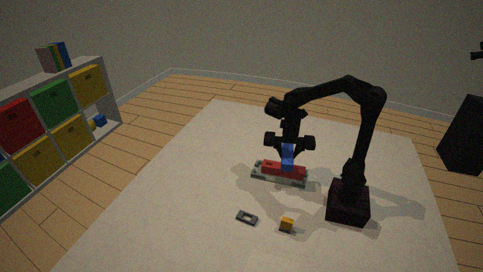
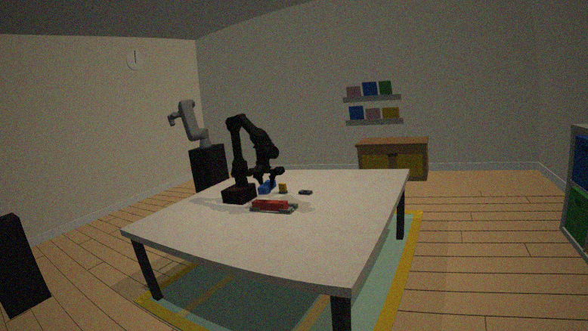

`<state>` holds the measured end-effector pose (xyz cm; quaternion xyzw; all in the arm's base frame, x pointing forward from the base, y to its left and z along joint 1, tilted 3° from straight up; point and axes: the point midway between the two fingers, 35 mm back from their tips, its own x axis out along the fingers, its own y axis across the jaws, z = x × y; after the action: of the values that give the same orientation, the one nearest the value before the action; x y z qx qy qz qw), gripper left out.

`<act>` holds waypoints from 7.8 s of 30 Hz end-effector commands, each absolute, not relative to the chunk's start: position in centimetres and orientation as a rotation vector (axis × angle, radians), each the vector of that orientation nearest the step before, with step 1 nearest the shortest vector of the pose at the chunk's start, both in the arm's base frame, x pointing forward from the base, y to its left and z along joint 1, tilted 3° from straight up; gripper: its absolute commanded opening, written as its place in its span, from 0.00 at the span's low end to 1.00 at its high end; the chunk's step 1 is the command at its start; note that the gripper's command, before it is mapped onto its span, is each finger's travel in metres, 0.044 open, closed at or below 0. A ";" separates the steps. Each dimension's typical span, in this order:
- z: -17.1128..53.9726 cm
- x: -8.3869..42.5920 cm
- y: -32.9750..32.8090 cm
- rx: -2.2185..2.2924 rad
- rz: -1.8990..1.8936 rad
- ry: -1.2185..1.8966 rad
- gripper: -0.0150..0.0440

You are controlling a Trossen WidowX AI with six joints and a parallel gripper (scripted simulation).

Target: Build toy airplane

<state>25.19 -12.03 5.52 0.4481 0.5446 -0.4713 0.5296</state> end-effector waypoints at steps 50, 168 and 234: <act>1.9 23.3 -13.7 1.161 -1.226 1.233 0.58; 9.4 19.8 12.4 0.071 -0.060 1.609 1.00; -3.0 19.2 12.5 0.071 -0.060 1.610 0.56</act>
<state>19.28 12.45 -2.90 0.0292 0.7191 -0.0250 0.6939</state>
